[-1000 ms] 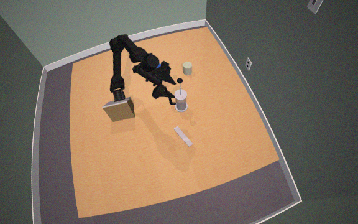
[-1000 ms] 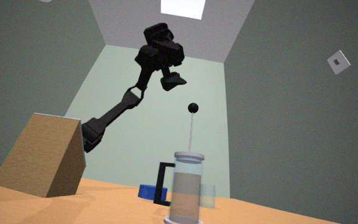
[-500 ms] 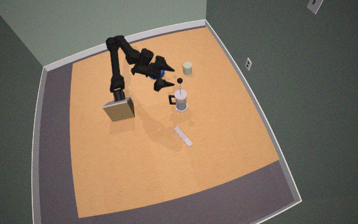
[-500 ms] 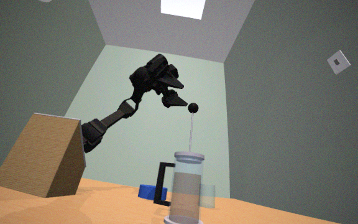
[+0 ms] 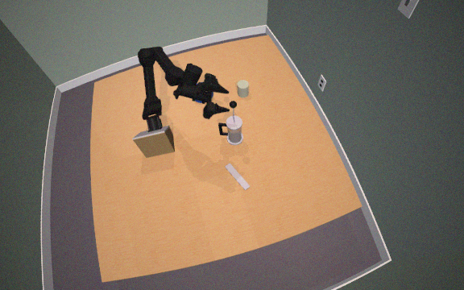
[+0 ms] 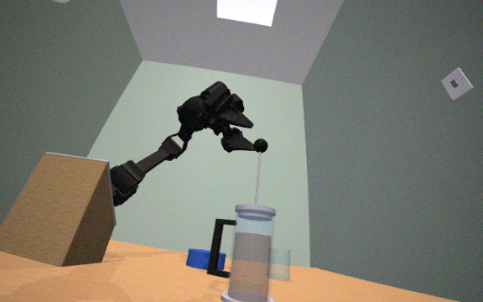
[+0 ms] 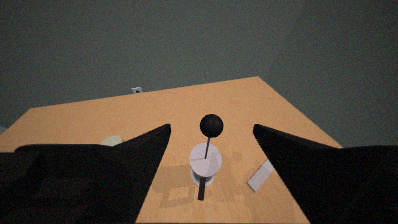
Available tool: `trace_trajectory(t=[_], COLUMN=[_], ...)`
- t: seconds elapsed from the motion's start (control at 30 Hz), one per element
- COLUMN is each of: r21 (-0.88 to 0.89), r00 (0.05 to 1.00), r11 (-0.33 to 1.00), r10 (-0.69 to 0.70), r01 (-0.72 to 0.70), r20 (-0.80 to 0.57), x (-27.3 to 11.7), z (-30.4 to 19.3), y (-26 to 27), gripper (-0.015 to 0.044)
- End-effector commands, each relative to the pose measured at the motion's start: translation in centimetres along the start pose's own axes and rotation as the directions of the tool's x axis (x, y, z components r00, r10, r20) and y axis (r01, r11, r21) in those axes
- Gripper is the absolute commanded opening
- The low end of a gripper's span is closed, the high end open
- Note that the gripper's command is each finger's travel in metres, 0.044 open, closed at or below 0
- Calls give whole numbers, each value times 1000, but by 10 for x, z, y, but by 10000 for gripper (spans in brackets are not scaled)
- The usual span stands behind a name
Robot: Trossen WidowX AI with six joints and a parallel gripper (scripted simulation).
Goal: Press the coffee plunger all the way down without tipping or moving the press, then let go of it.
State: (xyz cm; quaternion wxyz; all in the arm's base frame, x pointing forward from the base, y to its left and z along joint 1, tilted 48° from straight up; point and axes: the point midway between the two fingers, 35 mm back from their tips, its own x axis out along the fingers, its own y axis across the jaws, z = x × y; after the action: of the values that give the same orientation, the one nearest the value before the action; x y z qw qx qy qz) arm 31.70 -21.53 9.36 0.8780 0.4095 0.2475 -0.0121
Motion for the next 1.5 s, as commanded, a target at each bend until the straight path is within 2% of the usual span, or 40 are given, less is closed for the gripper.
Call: trace_trajectory(t=[0.0,0.47,0.83,0.97,1.47], r21=[14,14,14,14,13], r00=[1000,1000,1000,1000,1000], r11=[1000,1000,1000,1000,1000], r10=[-3,0,0,0,-2], r01=[4,0,0,0,2], r20=[-8,-5,-5,-5,-7], x=[7,28,28,28,35], z=[-3,-4,-4,-4,-12], y=[-3,-2,-2,-2,-3], gripper=[440,440,151,127,127])
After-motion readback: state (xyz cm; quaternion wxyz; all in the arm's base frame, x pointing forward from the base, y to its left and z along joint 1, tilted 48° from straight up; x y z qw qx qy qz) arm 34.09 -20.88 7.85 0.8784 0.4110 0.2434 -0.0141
